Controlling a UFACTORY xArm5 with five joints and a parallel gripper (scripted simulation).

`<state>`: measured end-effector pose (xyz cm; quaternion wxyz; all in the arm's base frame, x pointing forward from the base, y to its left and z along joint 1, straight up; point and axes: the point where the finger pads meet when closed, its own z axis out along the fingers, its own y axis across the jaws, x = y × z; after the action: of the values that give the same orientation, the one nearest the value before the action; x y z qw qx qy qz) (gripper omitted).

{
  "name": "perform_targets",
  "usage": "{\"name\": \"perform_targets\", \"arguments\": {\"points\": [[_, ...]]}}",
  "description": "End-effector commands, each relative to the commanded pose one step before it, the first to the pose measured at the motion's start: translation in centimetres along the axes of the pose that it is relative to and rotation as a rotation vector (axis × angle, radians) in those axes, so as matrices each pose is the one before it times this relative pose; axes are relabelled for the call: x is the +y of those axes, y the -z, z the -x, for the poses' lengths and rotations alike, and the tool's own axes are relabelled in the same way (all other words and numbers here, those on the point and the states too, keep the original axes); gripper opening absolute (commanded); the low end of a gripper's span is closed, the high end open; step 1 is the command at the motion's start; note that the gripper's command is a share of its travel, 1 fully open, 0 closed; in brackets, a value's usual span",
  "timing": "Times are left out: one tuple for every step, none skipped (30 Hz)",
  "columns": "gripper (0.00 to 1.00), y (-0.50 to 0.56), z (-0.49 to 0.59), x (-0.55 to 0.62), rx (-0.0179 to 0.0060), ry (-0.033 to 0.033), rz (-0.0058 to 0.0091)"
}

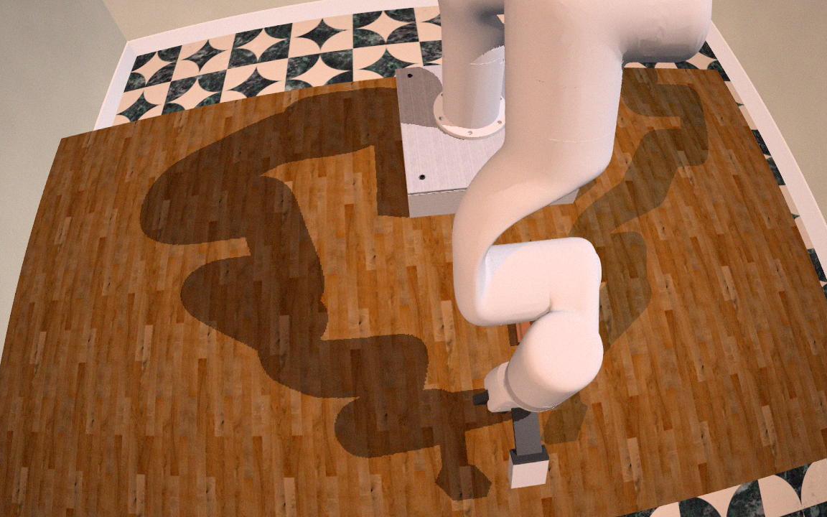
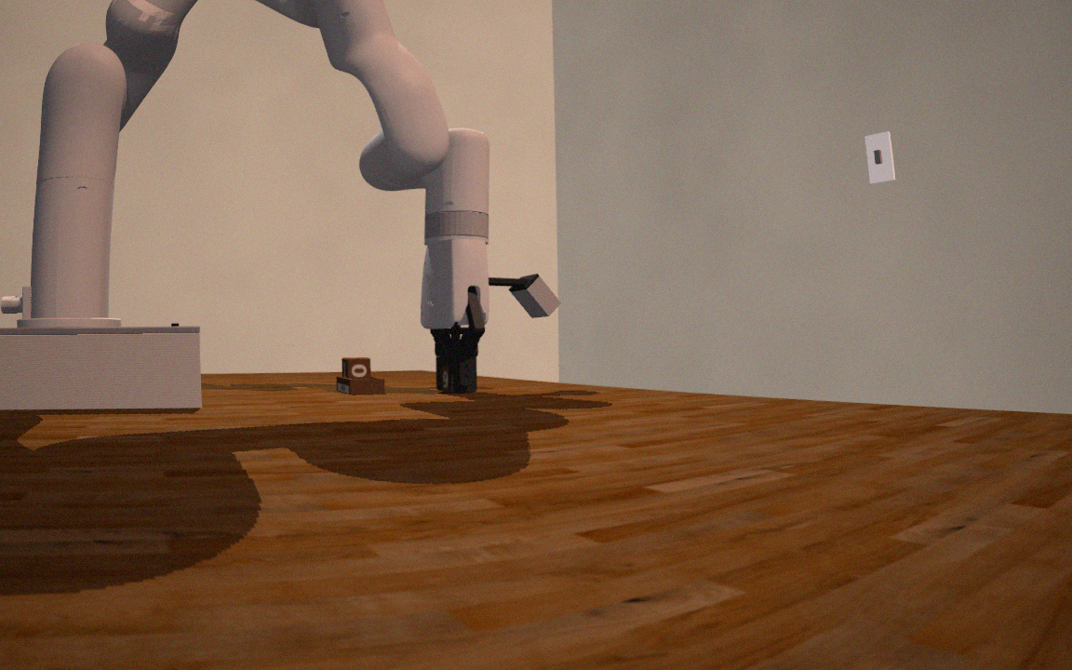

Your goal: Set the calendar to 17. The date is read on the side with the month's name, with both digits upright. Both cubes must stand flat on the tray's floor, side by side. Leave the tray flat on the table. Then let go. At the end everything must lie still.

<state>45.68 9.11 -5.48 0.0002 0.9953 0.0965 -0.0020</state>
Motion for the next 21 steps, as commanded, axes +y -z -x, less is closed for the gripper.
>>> {"name": "perform_targets", "arguments": {"points": [[0.27,0.12,-0.143,-0.002,0.00356,0.00003,-0.00003],[0.27,0.0,0.0,0.0,0.0,0.0,0.0],[0.27,0.0,0.0,0.0,0.0,0.0,0.0],[0.27,0.0,0.0,0.0,0.0,0.0,0.0],[0.27,0.0,0.0,0.0,0.0,0.0,0.0],[0.27,0.006,0.0,0.0,0.0,0.0,0.0],[0.27,0.041,0.0,0.0,0.0,0.0,0.0],[0.27,0.102,-0.001,-0.001,0.00001,0.0,0.0],[0.27,0.181,-0.001,-0.002,0.00002,0.0,0.0],[0.27,0.269,0.0,-0.002,0.00003,0.0,0.0],[0.27,0.361,0.003,-0.003,0.00004,0.0,0.0],[0.27,0.46,-0.003,-0.004,0.0,0.0,0.0],[0.27,0.543,0.003,-0.004,0.0,0.0,0.0],[0.27,0.627,-0.004,-0.005,0.0,0.0,0.0],[0.27,0.691,-0.001,-0.005,0.0,0.0,0.0],[0.27,0.74,0.001,-0.006,0.0,0.0,0.0],[0.27,0.775,-0.002,-0.006,0.0,0.0,0.0],[0.27,0.788,-0.002,-0.006,0.0,0.0,0.0],[0.27,0.779,-0.001,-0.006,0.0,0.0,0.0],[0.27,0.744,0.0,-0.006,0.0,0.0,0.0],[0.27,0.0,0.0,0.0,0.0,0.0,0.0]]}}
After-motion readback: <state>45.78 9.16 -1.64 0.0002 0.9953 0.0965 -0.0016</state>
